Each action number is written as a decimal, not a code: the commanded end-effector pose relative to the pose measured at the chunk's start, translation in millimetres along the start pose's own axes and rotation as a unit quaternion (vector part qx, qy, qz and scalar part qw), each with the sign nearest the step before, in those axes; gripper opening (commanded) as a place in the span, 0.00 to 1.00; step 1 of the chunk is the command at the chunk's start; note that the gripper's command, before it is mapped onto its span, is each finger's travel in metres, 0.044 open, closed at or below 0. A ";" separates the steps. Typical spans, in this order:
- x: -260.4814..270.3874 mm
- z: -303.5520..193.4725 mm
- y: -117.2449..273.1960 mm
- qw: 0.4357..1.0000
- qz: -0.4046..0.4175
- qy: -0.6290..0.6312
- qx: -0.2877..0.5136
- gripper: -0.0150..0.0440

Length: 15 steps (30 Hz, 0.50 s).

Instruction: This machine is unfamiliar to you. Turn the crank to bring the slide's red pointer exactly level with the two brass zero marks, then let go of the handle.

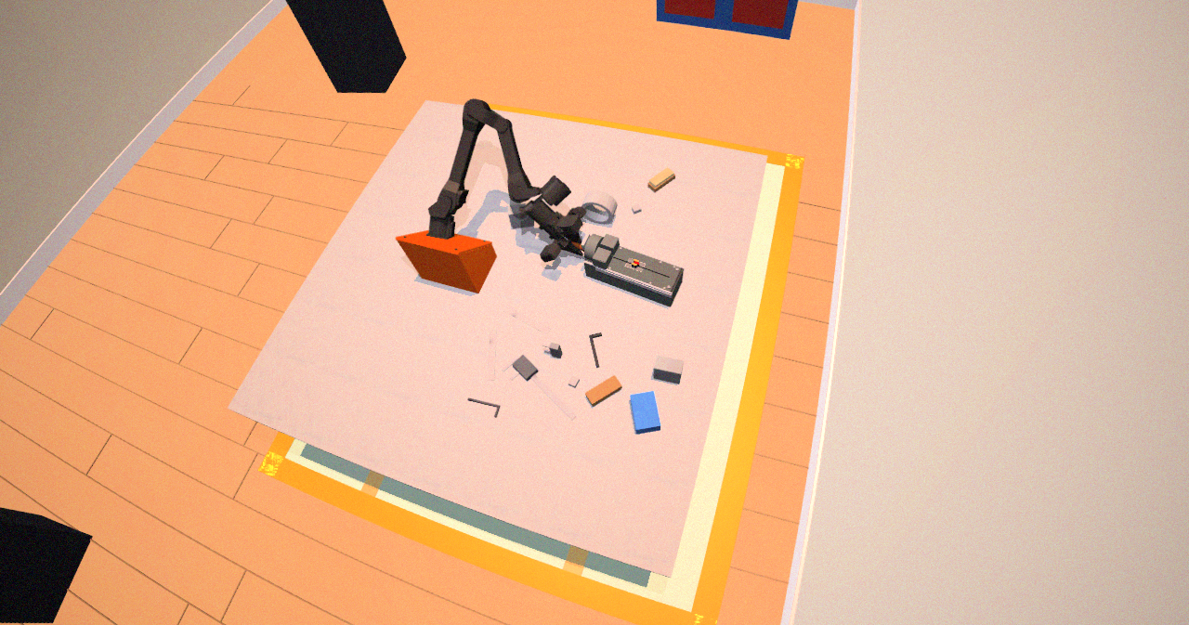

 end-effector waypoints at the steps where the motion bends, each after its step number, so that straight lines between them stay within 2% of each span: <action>1: 7.3 0.5 1.3 1.000 0.012 0.004 -0.001 0.25; 15: 10.0 1.3 2.6 1.000 0.012 0.004 -0.001 0.25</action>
Point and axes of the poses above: the point midway between the two fingers, 35 mm back from their tips, its own y axis back along the fingers, its own x axis across the jaws, z = x × y, the point moved 8 cm from there along y, back along the fingers, and after that the axes turned 2 degrees about -y, right-handed, at the moved point
